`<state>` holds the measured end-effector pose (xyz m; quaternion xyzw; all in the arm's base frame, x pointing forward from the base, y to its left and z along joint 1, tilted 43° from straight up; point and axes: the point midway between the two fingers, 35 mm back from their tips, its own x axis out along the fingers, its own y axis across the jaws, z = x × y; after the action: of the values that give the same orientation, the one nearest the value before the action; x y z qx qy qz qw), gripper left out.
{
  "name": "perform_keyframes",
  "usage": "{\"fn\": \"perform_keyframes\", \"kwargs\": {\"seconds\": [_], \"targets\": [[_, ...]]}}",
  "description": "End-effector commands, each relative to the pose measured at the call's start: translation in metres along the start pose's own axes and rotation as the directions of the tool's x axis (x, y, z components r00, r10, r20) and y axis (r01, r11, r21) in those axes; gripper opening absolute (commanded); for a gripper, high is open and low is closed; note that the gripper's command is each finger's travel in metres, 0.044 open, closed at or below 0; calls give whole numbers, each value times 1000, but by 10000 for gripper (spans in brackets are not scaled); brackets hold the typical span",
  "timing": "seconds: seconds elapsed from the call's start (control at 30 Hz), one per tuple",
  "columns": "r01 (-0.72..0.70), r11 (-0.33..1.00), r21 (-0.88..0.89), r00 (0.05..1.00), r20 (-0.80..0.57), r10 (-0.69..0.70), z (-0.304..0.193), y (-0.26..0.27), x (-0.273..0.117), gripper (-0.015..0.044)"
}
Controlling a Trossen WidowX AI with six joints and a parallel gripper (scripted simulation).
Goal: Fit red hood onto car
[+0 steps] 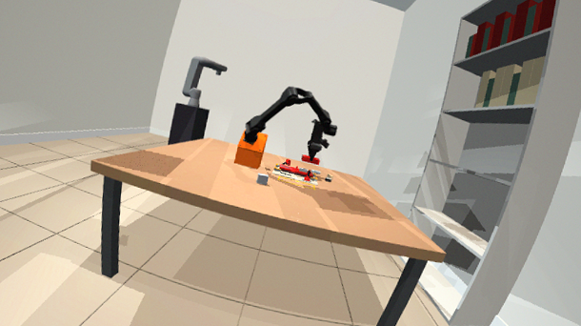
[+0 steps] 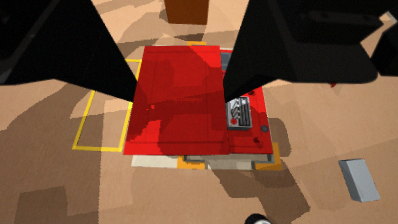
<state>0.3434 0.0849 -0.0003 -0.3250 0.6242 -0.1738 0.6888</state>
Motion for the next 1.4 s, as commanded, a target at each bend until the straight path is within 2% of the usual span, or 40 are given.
{"fn": "perform_keyframes", "kwargs": {"seconds": [0.0,0.3,0.53,0.83,1.37], "targets": [[3,1000,15,1000,-6,-3,-2,27,1,0],[20,999,44,1000,-8,-20,-10,79,3,0],[21,999,45,1000,-8,-20,-10,76,10,0],[23,999,45,1000,-8,-22,-12,78,53,0],[23,999,45,1000,-8,-22,-13,78,54,0]]}}
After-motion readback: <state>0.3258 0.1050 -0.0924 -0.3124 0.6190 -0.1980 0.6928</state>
